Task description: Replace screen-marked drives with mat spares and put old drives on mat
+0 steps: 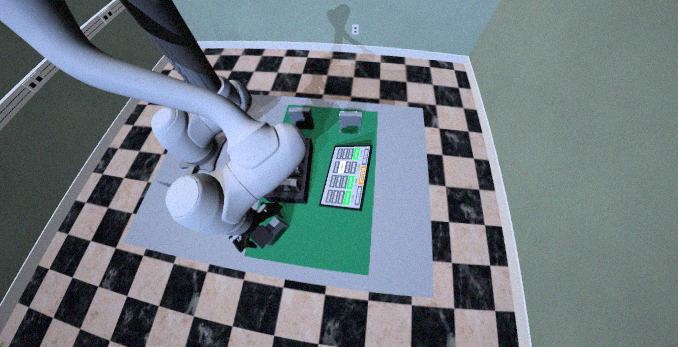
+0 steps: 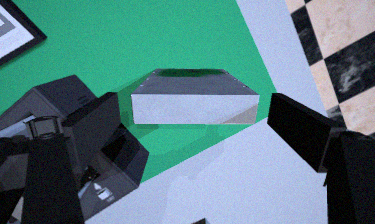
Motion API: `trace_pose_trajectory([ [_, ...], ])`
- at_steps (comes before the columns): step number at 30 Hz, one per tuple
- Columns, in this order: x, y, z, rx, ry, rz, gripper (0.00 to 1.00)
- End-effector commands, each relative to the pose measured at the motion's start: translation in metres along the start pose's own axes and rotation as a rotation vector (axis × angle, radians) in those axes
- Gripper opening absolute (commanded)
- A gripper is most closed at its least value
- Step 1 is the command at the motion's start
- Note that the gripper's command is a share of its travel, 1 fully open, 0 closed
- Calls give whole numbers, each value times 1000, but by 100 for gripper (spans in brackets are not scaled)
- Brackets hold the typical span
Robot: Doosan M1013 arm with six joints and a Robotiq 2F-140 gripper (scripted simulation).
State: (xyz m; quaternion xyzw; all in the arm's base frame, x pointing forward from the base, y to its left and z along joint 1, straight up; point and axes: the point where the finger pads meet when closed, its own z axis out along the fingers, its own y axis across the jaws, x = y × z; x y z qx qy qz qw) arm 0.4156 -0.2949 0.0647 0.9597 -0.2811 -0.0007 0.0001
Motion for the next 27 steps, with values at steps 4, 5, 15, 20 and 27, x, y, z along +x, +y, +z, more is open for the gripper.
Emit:
trace_pose_trajectory([
  [4,1,0,8,0,1,0,89],
  [5,1,0,10,0,1,0,89],
  [15,1,0,34,0,1,0,89],
  [20,1,0,39,0,1,0,89],
  [27,1,0,48,0,1,0,89],
])
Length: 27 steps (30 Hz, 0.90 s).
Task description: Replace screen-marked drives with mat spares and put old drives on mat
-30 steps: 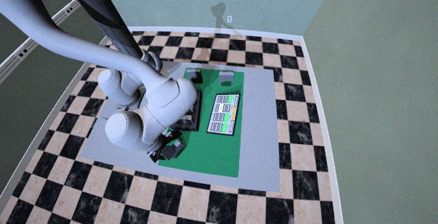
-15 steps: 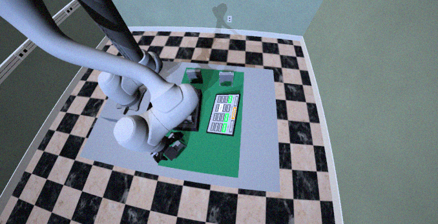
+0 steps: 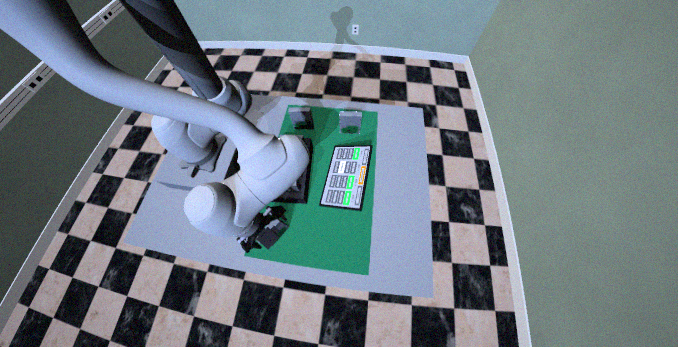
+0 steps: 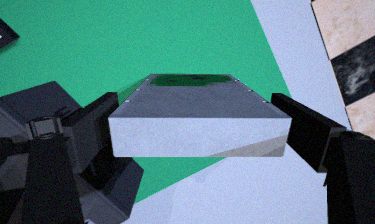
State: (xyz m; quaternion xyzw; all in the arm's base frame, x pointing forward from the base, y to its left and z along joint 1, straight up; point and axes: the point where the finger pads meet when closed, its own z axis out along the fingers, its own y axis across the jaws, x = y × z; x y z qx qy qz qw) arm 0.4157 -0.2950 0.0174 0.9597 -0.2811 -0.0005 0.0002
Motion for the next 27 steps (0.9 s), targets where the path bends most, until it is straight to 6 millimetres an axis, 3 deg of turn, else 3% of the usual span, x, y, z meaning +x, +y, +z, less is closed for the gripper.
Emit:
trace_pose_trajectory([
  [1,0,0,1,0,1,0,89],
  [22,0,0,4,0,1,0,89],
  [23,0,0,4,0,1,0,73],
  [27,0,0,4,0,1,0,73],
])
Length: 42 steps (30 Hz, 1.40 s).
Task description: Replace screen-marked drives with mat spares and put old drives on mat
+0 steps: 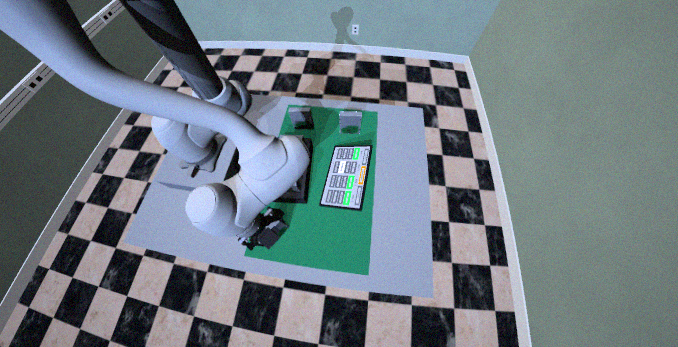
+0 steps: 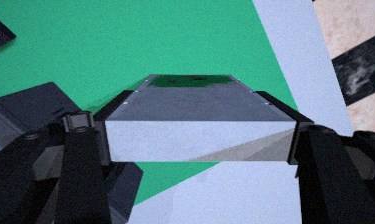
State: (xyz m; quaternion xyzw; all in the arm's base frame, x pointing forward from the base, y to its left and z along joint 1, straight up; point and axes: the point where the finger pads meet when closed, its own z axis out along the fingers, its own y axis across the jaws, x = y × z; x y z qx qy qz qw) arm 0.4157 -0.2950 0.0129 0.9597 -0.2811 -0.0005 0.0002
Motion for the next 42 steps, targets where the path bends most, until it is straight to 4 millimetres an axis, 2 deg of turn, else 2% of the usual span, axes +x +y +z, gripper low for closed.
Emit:
trace_pose_trajectory([
  [1,0,0,0,0,1,0,73],
  [37,0,0,-3,0,1,0,70],
  [38,0,0,-3,0,1,0,10],
  [42,0,0,-3,0,1,0,10],
])
